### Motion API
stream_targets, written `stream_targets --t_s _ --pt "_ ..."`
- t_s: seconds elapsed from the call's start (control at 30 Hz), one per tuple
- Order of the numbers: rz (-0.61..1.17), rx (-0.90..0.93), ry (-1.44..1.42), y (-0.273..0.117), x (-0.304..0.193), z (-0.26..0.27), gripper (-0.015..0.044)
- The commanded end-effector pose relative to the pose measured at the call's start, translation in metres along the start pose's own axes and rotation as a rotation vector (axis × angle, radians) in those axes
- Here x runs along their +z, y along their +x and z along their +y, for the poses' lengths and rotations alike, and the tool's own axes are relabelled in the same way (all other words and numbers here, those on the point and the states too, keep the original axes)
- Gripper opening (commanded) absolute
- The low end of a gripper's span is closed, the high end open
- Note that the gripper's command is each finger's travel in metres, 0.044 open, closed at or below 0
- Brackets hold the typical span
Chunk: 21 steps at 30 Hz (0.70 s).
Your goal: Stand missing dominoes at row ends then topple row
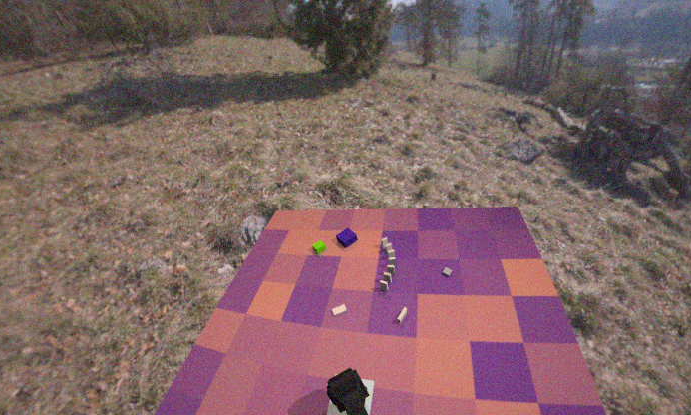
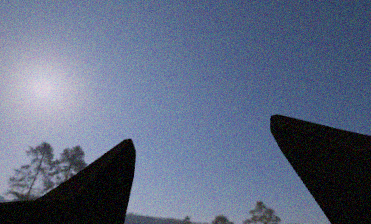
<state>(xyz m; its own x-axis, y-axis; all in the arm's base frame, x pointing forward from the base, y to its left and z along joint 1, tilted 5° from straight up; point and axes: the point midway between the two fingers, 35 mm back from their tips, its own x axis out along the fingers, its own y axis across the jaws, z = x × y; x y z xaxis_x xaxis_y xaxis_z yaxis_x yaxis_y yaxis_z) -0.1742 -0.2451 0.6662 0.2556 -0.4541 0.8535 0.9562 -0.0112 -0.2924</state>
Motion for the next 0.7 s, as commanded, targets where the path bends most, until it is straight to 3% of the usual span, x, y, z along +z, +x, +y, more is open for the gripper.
stream_targets --t_s 0.0,0.33,0.67 --pt "-0.003 0.002 0.002 0.000 0.002 0.001 0.0426" --pt "-0.202 0.196 0.165 0.010 0.120 0.083 0.0440" --pt "-0.322 0.570 0.400 -0.017 0.234 0.212 0.0440"
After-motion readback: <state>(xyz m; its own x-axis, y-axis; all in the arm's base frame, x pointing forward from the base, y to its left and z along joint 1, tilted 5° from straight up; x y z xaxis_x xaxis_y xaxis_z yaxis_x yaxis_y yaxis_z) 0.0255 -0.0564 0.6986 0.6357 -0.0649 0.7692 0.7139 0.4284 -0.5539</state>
